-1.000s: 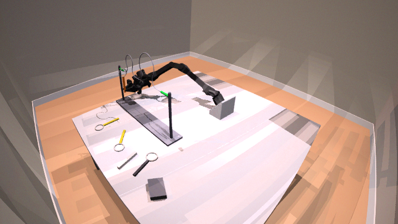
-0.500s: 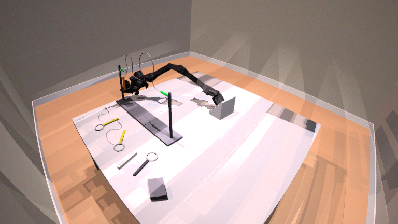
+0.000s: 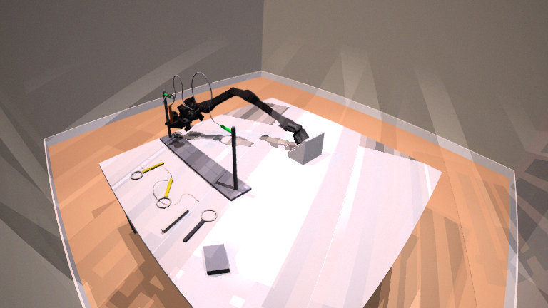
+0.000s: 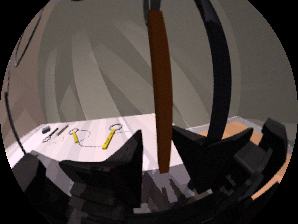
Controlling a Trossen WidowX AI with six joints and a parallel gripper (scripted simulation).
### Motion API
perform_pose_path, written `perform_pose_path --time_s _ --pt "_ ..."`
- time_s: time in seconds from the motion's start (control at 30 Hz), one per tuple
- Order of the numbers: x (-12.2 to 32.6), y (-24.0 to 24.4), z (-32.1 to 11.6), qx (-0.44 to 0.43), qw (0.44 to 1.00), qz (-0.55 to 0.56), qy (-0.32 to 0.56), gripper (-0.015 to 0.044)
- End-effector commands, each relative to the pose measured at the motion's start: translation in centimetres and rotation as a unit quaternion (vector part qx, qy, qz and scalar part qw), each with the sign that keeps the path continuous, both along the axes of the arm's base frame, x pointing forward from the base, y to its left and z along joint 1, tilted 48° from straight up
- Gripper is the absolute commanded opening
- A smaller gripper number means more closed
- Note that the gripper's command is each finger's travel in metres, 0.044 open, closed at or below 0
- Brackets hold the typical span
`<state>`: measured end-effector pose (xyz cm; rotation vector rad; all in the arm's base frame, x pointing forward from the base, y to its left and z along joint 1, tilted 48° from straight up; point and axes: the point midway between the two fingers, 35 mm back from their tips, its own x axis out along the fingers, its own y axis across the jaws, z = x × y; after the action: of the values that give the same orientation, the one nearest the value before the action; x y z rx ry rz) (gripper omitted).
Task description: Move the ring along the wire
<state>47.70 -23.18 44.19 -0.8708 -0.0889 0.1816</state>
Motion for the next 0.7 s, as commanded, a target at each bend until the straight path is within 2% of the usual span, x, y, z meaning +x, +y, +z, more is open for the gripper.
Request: perform_pose_path --time_s 0.0,0.33,0.67 --pt "0.04 -0.08 -0.05 0.003 1.000 -0.002 0.001 0.0160" --pt "0.04 -0.08 -0.05 0.003 1.000 -0.002 0.001 0.0160" --pt "0.01 0.00 -0.01 0.000 1.000 0.000 0.000 -0.0102"
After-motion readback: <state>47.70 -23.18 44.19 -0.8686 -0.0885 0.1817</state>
